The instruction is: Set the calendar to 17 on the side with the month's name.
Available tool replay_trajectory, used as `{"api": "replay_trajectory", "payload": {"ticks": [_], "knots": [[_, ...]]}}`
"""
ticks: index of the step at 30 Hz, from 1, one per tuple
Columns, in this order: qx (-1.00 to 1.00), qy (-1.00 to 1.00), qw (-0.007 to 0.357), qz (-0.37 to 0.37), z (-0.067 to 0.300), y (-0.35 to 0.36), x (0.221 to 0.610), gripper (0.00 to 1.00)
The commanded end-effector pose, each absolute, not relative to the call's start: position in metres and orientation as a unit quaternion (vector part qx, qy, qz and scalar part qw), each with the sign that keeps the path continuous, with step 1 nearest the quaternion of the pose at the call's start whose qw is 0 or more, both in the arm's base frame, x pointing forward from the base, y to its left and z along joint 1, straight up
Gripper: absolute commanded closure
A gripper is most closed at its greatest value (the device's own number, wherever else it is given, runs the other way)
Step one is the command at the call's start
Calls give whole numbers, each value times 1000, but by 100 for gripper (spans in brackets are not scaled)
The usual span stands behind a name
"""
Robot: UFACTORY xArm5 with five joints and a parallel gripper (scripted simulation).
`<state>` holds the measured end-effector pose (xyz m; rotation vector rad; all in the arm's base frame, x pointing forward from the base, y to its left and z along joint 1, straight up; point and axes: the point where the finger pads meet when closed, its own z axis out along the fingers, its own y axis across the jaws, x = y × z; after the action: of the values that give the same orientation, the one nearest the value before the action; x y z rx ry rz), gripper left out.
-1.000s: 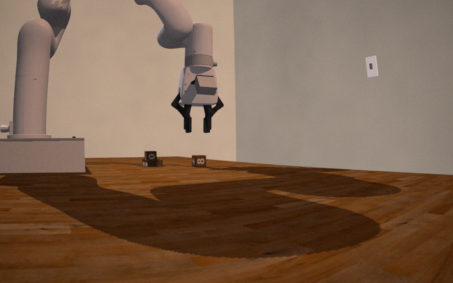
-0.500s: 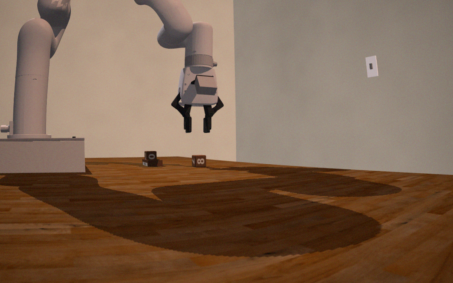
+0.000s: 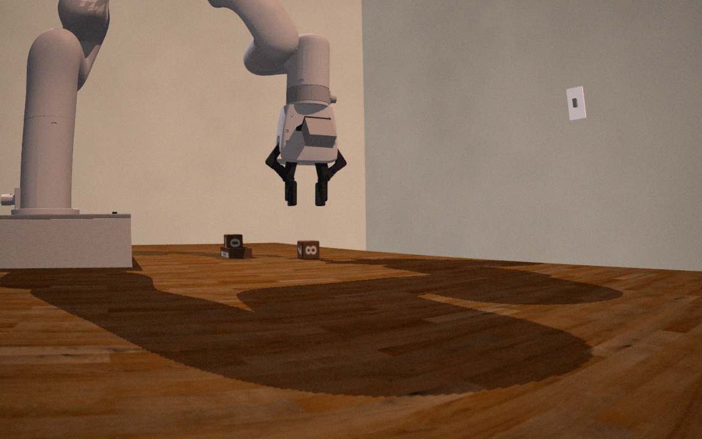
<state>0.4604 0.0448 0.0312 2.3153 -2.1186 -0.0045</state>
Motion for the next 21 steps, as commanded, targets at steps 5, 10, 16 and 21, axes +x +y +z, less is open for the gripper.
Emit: {"api": "replay_trajectory", "payload": {"ticks": [5,10,16,21], "knots": [[740,-672,0,0,30,45,462,53],[744,-668,0,0,25,45,462,53],[745,-667,0,0,20,45,462,53],[745,-667,0,0,13,44,462,53]]}}
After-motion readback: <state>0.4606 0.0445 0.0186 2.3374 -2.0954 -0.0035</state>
